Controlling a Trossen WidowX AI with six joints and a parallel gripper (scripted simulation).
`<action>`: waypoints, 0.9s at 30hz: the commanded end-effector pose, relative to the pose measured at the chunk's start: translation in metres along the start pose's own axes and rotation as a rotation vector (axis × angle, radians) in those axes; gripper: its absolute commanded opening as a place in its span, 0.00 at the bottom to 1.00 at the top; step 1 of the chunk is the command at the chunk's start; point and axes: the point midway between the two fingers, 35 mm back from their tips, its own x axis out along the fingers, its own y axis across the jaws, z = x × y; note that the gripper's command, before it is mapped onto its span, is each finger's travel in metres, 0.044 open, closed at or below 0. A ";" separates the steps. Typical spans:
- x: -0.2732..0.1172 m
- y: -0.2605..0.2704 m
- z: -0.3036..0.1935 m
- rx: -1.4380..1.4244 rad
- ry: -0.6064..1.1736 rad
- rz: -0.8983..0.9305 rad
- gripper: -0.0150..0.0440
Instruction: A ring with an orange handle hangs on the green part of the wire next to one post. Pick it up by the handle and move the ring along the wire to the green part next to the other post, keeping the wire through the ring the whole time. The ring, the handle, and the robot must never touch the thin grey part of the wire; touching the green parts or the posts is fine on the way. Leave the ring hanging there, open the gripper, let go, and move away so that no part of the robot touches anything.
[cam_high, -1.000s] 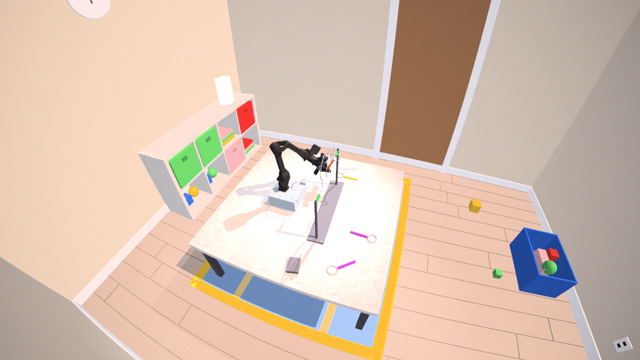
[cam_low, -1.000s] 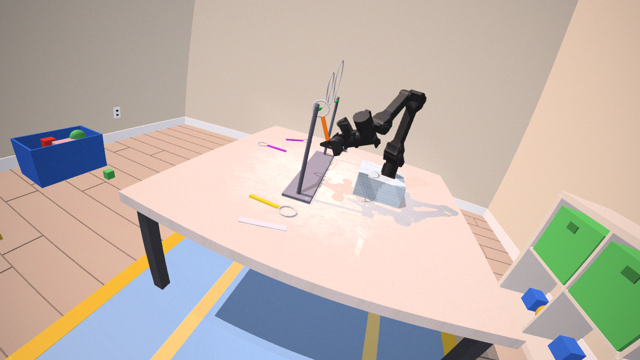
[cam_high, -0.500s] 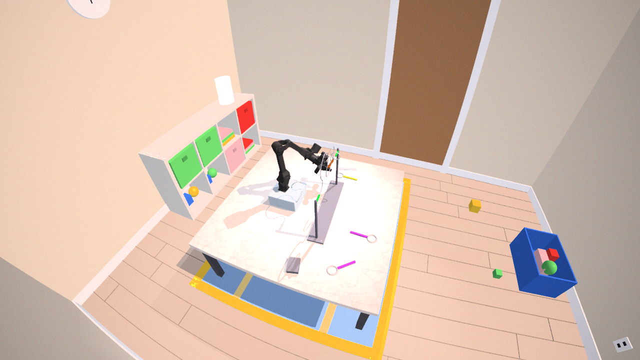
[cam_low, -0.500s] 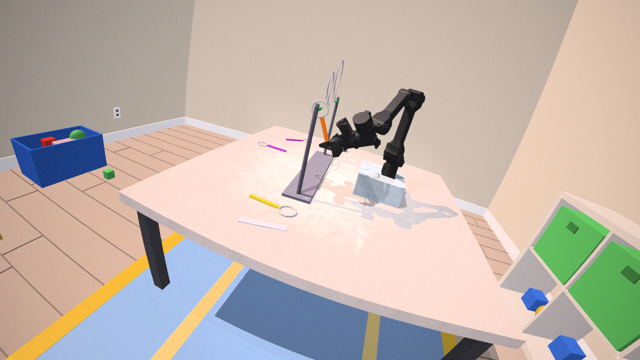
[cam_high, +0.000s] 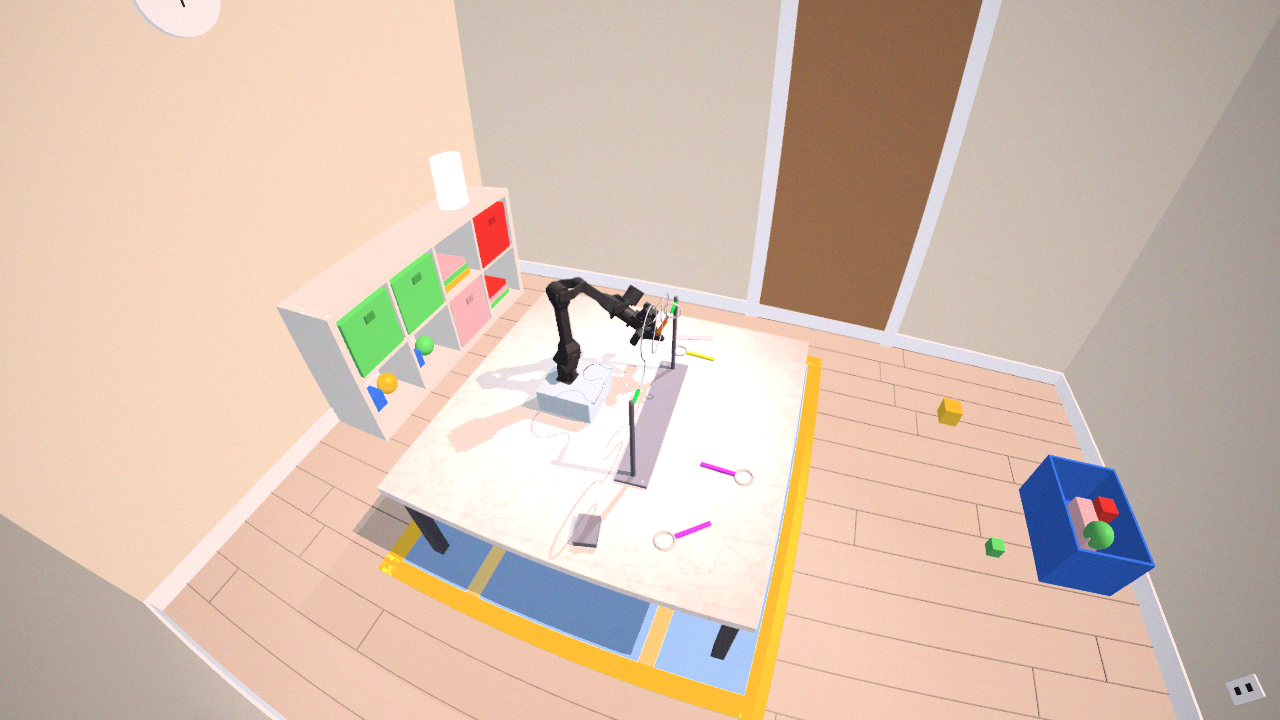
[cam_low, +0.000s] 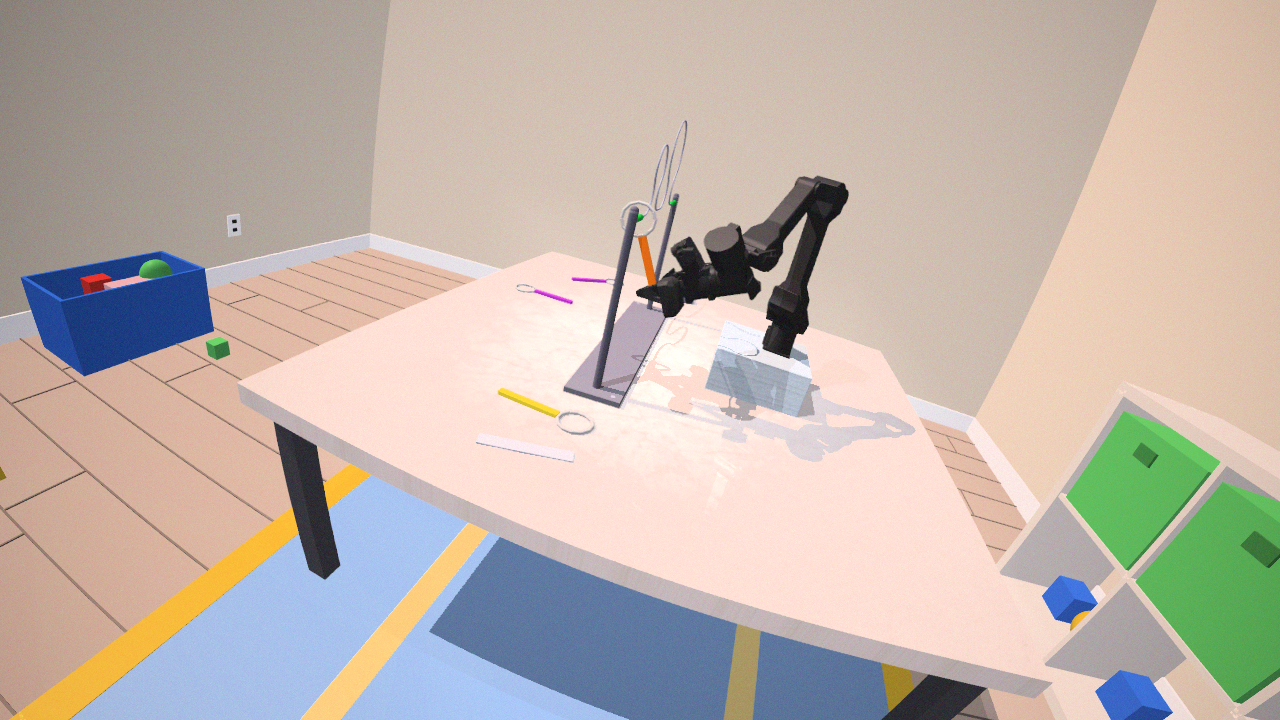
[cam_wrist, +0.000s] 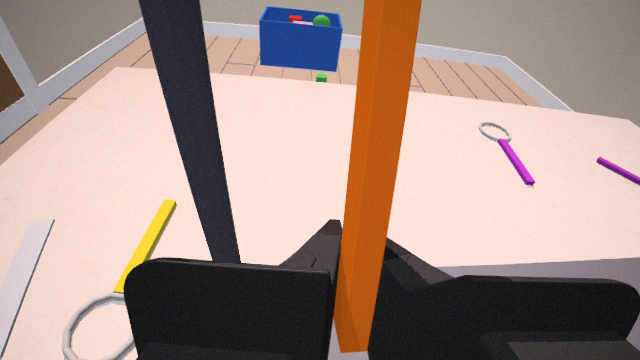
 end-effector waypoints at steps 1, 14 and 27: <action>0.003 0.000 -0.005 0.002 -0.002 -0.007 0.00; 0.009 0.001 -0.018 0.002 -0.002 -0.007 0.00; 0.009 0.001 -0.018 0.002 -0.002 -0.007 0.00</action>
